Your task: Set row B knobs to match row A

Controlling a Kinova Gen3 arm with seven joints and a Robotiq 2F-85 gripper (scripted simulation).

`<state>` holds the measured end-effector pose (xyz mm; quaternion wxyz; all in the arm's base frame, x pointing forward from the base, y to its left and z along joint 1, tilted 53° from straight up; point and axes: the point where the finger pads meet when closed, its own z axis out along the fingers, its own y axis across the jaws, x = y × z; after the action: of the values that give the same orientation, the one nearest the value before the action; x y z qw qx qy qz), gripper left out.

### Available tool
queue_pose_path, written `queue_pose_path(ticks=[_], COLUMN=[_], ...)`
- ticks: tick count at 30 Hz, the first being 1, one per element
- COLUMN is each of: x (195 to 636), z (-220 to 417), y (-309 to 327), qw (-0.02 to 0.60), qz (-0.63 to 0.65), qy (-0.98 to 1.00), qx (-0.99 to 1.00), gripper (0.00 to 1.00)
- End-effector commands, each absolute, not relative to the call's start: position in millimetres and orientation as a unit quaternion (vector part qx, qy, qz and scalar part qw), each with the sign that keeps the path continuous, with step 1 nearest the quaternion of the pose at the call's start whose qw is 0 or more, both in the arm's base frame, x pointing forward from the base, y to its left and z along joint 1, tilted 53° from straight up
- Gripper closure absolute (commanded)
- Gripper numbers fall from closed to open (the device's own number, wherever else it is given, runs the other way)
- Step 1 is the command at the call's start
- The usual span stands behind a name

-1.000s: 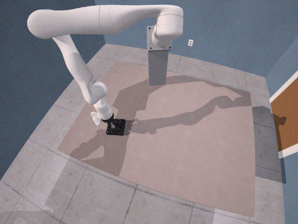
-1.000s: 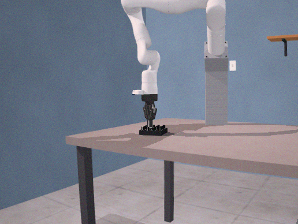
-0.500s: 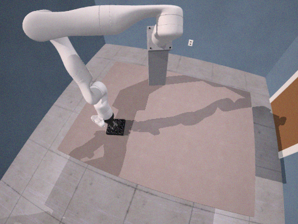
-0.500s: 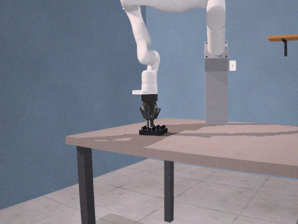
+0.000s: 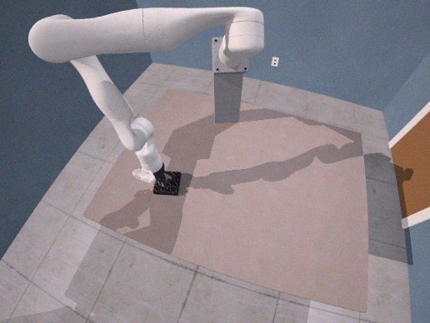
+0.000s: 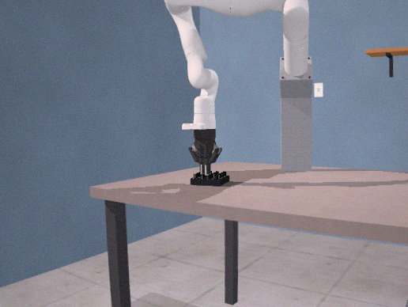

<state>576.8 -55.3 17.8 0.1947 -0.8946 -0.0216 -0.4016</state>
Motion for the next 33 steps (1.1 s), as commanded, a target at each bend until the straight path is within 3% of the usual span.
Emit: queue_pose_path(ticks=[1, 22, 23, 33], x=[576.6, 576.6, 576.6, 576.6], z=[17.7, 17.7, 17.7, 17.7], y=[-55.7, -55.7, -55.7, -55.7], qw=[0.19, 0.185, 0.185, 0.185], qz=[-0.403, -0.405, -0.405, -0.405], qy=[-0.03, -0.041, -0.041, -0.041], qx=[-0.895, -0.895, -0.895, -0.895], gripper=[0.92, 0.92, 0.81, 0.81])
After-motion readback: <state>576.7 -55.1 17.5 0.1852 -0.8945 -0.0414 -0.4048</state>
